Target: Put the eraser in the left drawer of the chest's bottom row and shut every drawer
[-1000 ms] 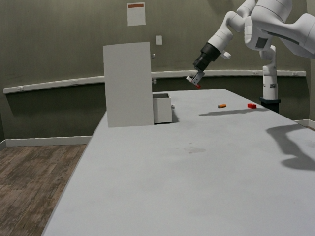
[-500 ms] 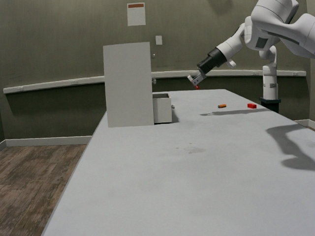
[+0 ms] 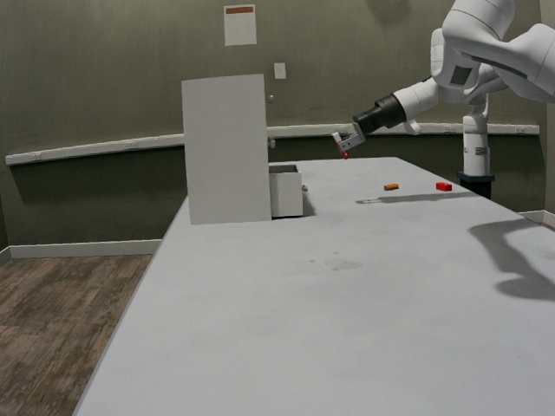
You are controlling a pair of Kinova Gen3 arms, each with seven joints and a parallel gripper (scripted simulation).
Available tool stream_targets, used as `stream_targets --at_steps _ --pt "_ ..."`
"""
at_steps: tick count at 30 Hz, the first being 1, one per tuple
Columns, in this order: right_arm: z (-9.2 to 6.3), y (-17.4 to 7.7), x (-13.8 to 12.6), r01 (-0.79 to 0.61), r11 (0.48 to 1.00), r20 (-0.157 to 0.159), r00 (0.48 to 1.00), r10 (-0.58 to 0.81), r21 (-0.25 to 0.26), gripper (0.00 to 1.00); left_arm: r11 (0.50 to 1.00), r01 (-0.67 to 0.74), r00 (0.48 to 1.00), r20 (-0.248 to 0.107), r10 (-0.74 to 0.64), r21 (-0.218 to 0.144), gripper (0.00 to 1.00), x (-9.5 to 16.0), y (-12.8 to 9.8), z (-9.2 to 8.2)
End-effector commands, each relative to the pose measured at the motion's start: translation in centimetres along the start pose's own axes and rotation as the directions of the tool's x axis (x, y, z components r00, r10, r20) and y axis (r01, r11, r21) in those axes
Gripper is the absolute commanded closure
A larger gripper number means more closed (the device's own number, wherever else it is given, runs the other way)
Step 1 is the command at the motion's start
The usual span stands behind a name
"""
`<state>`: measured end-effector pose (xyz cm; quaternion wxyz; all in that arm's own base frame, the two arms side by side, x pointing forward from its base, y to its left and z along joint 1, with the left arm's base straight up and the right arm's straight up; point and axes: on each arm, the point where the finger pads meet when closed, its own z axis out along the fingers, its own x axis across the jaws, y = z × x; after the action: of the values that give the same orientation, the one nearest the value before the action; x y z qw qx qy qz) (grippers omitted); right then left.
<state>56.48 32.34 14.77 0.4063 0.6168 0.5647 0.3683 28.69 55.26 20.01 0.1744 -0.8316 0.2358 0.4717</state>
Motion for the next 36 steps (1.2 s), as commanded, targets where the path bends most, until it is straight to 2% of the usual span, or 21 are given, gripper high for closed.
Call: stream_targets --at_steps 1,9,23,30,36 --pt "0.0 0.0 0.0 -0.003 0.999 -0.004 1.0 0.003 -0.032 0.55 1.0 0.002 1.0 0.0 -0.002 0.001 0.0 -0.1 0.0 -0.1" --pt "-0.1 0.2 0.1 -0.003 0.998 -0.008 1.0 0.002 -0.059 0.55 1.0 0.002 1.0 0.0 -0.002 0.001 0.0 -0.1 0.0 -0.1" --pt "-0.1 0.2 0.1 -0.003 0.998 -0.009 1.0 0.002 -0.062 0.55 1.0 0.002 1.0 0.0 -0.002 0.001 0.0 -0.1 0.0 -0.1" --pt "0.3 0.4 0.1 -0.003 0.998 -0.009 1.0 0.002 -0.062 0.55 1.0 0.002 1.0 0.0 -0.002 0.001 0.0 -0.1 0.0 -0.1" --pt "1.4 0.9 0.2 -0.003 0.998 -0.009 1.0 0.002 -0.062 0.55 1.0 0.002 1.0 0.0 -0.002 0.001 0.0 -0.1 0.0 -0.1"
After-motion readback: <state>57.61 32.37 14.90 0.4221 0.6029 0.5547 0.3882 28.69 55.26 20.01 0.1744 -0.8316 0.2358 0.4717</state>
